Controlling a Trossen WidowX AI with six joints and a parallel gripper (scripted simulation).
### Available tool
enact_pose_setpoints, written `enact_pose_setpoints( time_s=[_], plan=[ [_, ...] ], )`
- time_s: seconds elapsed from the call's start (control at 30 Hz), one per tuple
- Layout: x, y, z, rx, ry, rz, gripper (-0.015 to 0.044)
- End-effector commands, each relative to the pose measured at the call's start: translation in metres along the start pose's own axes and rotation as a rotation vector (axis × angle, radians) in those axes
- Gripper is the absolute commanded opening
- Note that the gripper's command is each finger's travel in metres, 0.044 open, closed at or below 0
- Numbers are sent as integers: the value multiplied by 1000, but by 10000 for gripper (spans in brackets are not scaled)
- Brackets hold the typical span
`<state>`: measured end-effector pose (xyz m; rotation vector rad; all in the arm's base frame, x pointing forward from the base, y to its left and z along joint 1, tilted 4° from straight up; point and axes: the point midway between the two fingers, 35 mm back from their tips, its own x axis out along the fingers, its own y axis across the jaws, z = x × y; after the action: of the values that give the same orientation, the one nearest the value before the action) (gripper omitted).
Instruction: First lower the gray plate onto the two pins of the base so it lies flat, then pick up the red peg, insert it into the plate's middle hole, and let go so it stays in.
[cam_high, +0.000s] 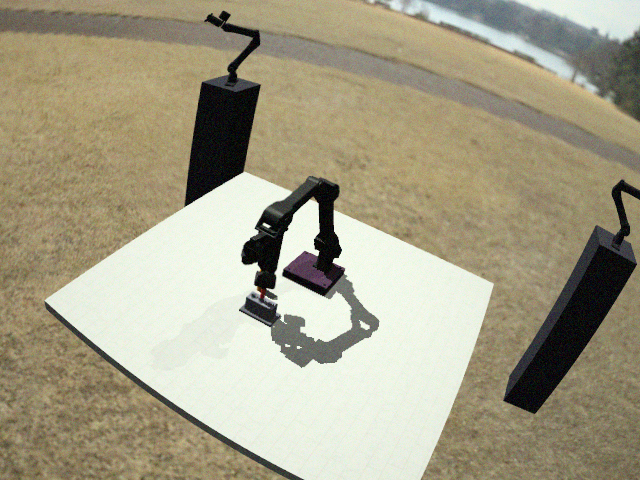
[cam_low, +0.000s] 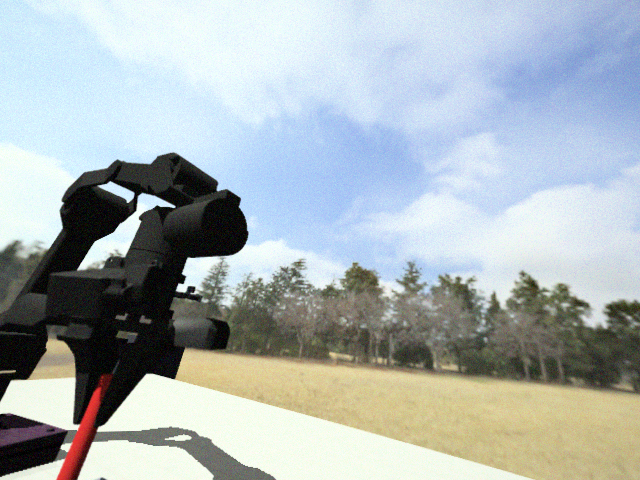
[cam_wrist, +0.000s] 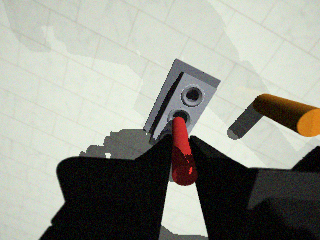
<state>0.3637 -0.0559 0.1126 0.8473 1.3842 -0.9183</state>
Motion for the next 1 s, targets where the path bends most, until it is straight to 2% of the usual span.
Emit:
enact_pose_setpoints(
  time_s=[0.0, 0.57, 0.97],
  plan=[
    [0, 0, 0, 0, 0, 0, 0],
    [18, -2, 0, -5, -2, -4, 0],
    [15, -1, 0, 1, 2, -3, 0]
  ],
)
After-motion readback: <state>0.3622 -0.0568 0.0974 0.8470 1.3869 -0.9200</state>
